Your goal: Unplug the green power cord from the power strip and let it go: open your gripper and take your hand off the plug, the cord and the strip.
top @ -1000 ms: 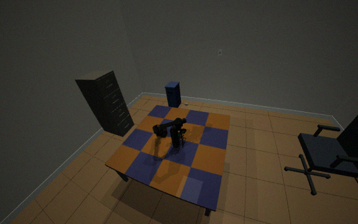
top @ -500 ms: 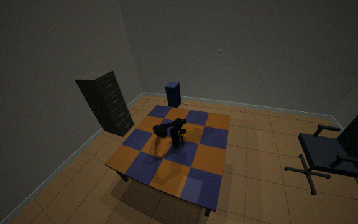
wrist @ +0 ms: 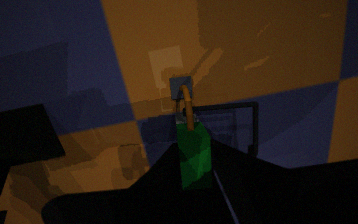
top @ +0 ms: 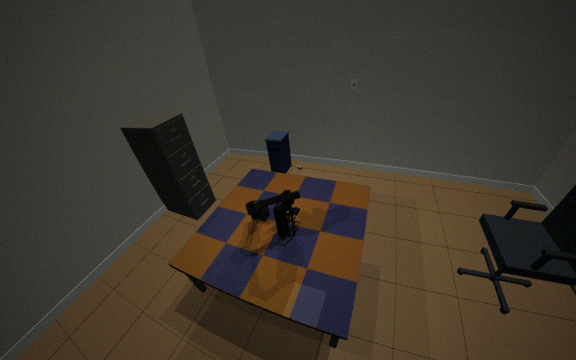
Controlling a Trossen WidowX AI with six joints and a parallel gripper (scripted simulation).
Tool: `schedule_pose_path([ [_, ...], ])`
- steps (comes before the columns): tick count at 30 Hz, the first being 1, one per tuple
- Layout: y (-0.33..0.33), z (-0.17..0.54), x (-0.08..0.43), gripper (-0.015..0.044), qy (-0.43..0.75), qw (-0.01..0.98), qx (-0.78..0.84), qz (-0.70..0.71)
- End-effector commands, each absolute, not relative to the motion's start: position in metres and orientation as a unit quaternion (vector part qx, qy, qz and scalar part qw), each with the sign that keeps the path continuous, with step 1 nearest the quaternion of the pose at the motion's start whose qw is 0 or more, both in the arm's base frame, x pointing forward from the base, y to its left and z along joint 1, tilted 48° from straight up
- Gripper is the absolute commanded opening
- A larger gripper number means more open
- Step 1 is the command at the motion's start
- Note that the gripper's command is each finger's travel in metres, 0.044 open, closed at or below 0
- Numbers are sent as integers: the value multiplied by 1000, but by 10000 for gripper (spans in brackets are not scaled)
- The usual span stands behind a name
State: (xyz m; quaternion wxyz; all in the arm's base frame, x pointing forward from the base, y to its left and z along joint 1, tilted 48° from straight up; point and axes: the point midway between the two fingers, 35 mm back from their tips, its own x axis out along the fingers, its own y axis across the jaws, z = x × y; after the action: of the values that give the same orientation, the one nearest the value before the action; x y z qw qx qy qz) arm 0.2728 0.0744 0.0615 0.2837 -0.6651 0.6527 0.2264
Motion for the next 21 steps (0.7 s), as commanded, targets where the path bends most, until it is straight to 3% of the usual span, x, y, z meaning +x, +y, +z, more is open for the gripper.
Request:
schedule_pose_path([
  [1,83,55,275,0,650,289,-665,227],
  [21,107,34,278,0,650,288,-665,229],
])
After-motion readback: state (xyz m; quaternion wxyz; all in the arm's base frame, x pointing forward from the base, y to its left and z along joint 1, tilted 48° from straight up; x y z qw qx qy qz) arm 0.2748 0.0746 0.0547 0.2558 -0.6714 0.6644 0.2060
